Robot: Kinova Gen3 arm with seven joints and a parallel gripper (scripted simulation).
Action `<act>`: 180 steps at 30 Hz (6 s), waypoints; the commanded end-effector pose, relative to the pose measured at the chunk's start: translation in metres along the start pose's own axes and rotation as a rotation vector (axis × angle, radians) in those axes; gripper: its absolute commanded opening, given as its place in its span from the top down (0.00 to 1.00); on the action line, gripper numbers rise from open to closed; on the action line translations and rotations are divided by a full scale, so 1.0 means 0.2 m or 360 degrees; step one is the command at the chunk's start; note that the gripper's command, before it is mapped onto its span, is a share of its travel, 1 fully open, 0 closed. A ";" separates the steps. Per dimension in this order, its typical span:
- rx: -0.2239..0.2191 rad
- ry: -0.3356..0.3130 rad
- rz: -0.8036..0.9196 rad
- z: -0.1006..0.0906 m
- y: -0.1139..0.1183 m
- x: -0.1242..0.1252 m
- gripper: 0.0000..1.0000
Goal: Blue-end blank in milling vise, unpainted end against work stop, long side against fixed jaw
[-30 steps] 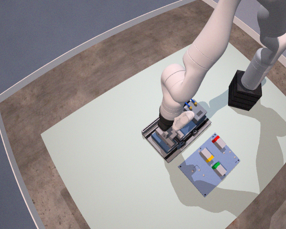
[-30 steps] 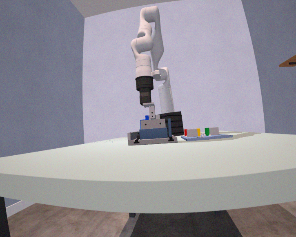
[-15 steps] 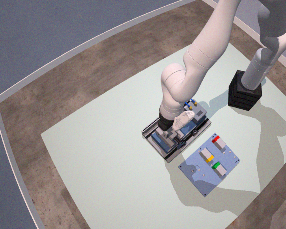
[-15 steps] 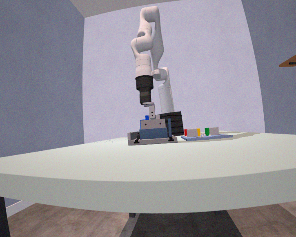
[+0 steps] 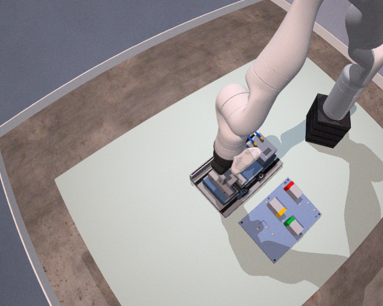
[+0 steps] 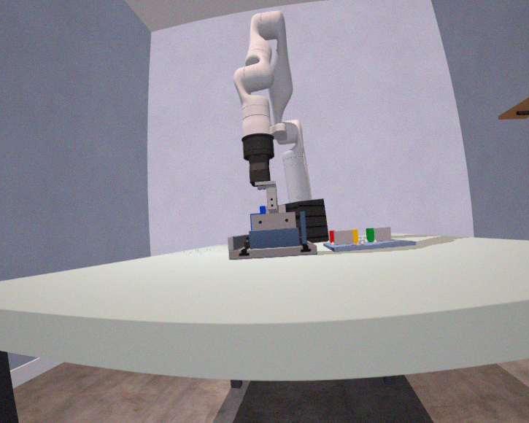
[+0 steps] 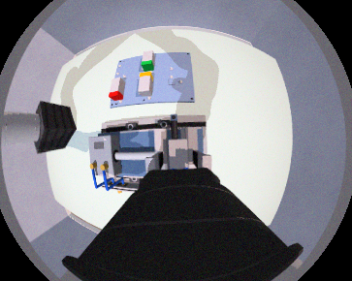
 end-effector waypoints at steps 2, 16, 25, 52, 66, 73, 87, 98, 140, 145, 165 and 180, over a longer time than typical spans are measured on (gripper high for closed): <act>-0.0005 -0.0001 0.0000 -0.01 0.00 0.00 0.00; -0.0005 -0.0001 0.0000 -0.02 0.00 0.00 0.00; -0.0004 -0.0001 0.0000 -0.02 0.00 0.00 0.00; -0.0005 -0.0001 0.0000 -0.05 0.00 0.00 0.00; -0.0005 -0.0001 0.0000 -0.06 0.00 0.00 0.00; -0.0004 -0.0001 0.0000 -0.06 0.00 0.00 0.00; -0.0005 -0.0001 0.0000 -0.07 0.00 0.00 0.00; -0.0004 -0.0001 0.0000 -0.09 0.00 0.00 0.00; 0.0010 0.0001 0.0002 -0.55 0.00 0.00 0.00; 0.0005 0.0000 0.0002 -0.55 0.01 0.00 0.00; -0.0005 -0.0001 0.0000 -0.52 0.01 0.00 0.00; -0.0006 -0.0001 0.0000 -0.50 0.01 0.00 0.00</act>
Point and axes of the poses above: the point where the finger pads meet when closed, its own z axis out along the fingers, its own y axis across the jaws, x = y × z, the point moved 7 cm from there along -z, back along the fingers, and after that the axes turned 8 degrees about -z, right-handed, at the moved point
